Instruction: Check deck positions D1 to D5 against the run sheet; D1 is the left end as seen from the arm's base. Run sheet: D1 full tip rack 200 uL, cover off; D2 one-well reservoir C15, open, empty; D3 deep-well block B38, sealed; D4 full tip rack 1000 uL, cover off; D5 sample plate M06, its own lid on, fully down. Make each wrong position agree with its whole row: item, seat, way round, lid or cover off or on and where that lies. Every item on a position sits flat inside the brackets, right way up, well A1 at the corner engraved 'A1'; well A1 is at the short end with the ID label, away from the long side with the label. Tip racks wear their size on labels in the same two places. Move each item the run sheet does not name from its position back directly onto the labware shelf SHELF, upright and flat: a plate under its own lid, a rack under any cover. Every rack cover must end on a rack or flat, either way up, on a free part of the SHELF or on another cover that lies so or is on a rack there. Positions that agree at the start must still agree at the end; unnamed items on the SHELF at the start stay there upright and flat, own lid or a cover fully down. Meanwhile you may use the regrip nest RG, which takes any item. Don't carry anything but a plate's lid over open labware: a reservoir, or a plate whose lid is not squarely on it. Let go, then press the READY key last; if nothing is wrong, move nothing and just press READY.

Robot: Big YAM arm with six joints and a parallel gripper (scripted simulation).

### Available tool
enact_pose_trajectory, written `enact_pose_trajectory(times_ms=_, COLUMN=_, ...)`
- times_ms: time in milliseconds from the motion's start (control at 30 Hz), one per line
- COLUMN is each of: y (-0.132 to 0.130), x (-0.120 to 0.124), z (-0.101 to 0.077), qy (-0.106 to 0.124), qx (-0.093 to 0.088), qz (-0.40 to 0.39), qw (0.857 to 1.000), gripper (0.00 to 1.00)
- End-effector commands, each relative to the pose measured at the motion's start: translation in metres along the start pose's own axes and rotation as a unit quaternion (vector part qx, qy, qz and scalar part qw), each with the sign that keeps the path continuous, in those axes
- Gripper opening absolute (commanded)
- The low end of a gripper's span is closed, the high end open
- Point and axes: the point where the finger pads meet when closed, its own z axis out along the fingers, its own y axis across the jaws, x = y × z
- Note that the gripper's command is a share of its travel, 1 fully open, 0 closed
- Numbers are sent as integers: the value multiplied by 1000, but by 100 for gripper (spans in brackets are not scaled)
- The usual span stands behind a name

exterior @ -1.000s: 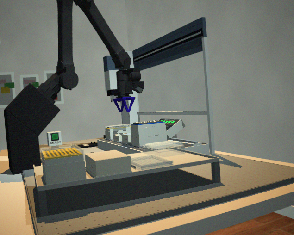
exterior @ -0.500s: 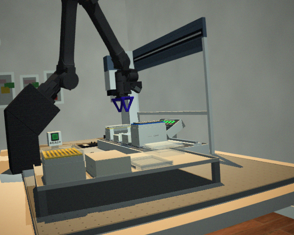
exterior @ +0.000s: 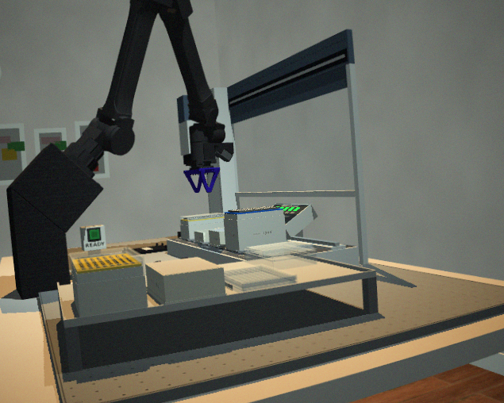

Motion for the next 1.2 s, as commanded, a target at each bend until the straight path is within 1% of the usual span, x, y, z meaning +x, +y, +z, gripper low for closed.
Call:
enact_pose_trajectory(times_ms=0, y=16, x=-20, z=-12, qy=-13, qx=-7, qz=26, qw=1000, gripper=100)
enact_pose_trajectory(times_ms=133, y=36, x=-20, z=-12, qy=-13, qx=-8, qz=26, qw=1000, gripper=100)
enact_pose_trajectory(times_ms=167, y=36, x=-20, z=-12, qy=-13, qx=-8, qz=26, qw=1000, gripper=100)
enact_pose_trajectory(times_ms=200, y=28, x=-17, z=-11, qy=-15, qx=-6, qz=27, qw=1000, gripper=100)
enact_pose_trajectory(times_ms=1167, y=28, x=-17, z=-11, qy=-15, qx=-6, qz=27, qw=1000, gripper=100)
